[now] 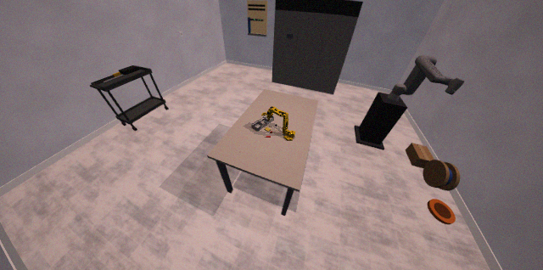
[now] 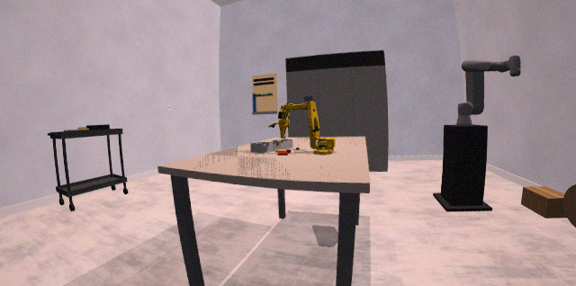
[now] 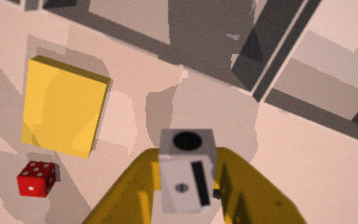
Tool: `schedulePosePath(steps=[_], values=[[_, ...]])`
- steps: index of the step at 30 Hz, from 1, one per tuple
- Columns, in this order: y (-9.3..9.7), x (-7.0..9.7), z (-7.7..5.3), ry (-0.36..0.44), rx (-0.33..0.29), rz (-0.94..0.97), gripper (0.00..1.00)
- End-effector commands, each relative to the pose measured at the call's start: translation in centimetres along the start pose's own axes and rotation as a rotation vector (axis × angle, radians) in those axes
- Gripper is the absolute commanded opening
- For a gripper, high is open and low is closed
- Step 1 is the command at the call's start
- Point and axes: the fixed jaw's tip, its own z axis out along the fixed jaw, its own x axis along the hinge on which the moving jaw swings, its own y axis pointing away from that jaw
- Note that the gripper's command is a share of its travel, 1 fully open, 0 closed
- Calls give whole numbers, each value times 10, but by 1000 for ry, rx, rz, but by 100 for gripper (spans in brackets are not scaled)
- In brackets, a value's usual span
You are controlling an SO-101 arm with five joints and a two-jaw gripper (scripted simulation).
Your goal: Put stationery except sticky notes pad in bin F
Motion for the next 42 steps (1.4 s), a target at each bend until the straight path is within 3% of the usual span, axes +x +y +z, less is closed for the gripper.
schedulePosePath(steps=[1, 7, 11, 13, 20, 42], values=[[-4, -20, -16, -120, 34, 49, 0], [-4, -24, -16, -144, 39, 69, 0], [-5, -38, -13, -236, 52, 142, 0], [-5, -38, -13, -236, 52, 142, 0], [-7, -62, -12, -402, 54, 271, 0], [-4, -65, -12, -416, 46, 288, 0]])
